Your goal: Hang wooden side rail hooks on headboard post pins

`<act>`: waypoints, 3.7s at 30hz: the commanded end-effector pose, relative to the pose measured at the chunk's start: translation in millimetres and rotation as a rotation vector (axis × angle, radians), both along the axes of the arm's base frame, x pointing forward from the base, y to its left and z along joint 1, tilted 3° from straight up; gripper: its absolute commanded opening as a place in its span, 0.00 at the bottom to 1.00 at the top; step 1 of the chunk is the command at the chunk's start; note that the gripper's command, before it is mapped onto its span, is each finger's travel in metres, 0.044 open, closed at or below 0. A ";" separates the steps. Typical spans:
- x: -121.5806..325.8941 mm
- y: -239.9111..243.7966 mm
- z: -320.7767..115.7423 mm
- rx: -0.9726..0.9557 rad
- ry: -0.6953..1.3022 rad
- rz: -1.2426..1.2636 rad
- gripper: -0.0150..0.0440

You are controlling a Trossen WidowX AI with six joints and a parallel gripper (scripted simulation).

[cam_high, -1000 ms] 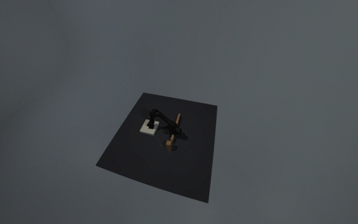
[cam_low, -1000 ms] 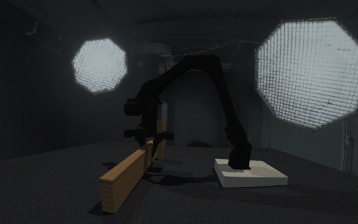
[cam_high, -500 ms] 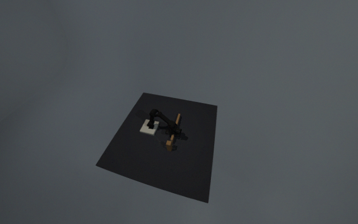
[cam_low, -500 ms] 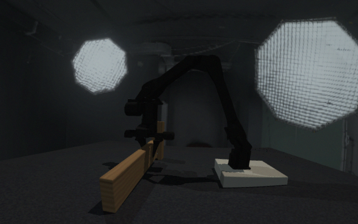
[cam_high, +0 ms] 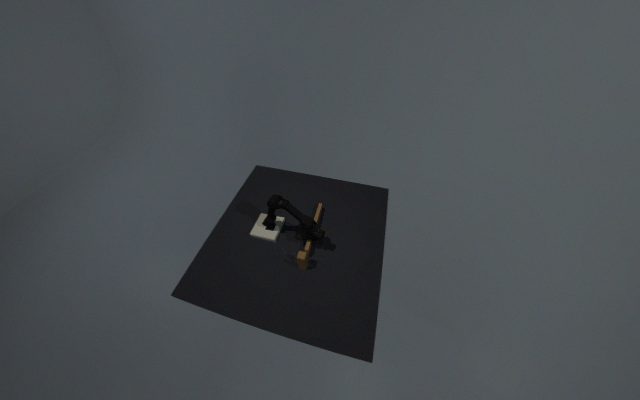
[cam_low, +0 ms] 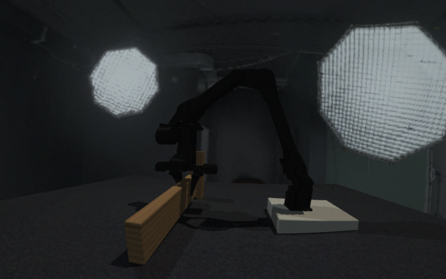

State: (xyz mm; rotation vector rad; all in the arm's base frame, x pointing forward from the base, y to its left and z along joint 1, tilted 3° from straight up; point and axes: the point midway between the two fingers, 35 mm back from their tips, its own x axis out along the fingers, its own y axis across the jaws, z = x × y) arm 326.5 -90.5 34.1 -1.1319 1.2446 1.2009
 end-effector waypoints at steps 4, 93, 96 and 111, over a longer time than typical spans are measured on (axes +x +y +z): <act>3.4 -2.3 5.0 -0.006 -0.012 0.008 0.25; 3.1 -11.3 4.0 -0.007 -0.012 0.008 0.25; 3.4 -11.7 3.7 -0.007 -0.012 0.008 0.25; 3.3 -13.3 3.8 -0.007 -0.012 0.008 0.25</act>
